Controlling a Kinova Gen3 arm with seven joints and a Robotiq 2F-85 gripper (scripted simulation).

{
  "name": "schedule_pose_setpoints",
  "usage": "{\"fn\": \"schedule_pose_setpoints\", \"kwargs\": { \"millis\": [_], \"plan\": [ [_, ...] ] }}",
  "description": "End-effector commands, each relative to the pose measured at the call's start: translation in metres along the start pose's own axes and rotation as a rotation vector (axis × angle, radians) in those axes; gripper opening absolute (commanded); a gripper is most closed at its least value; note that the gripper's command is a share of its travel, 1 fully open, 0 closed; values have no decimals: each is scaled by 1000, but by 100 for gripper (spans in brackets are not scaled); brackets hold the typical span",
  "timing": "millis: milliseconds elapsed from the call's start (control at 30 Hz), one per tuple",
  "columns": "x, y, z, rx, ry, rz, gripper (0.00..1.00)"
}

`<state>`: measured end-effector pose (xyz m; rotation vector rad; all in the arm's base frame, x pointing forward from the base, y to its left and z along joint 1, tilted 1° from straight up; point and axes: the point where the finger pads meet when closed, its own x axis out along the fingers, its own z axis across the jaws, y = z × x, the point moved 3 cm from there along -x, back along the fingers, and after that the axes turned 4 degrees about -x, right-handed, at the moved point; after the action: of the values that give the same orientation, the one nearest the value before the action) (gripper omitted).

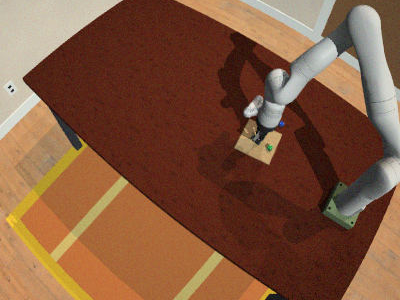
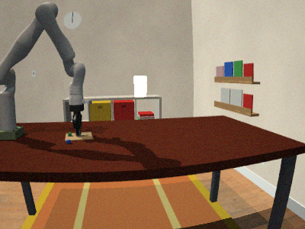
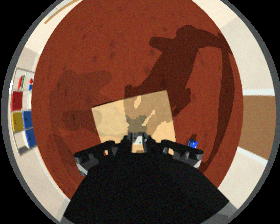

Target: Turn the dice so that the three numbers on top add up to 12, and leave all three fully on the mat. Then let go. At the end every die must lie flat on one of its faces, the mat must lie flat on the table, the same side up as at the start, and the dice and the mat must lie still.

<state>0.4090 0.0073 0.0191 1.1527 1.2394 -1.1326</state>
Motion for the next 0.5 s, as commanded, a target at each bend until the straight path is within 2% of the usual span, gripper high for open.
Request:
{"fn": "schedule_pose_setpoints", "kwargs": {
  "millis": [0, 67, 200, 233, 467],
  "plan": [
    [-1, 0, 0, 0, 0, 2, 23],
    [-1, 0, 0, 0, 0, 2, 27],
    [-1, 0, 0, 0, 0, 2, 27],
    [-1, 0, 0, 0, 0, 2, 31],
    [-1, 0, 0, 0, 0, 2, 31]
  ]
}}
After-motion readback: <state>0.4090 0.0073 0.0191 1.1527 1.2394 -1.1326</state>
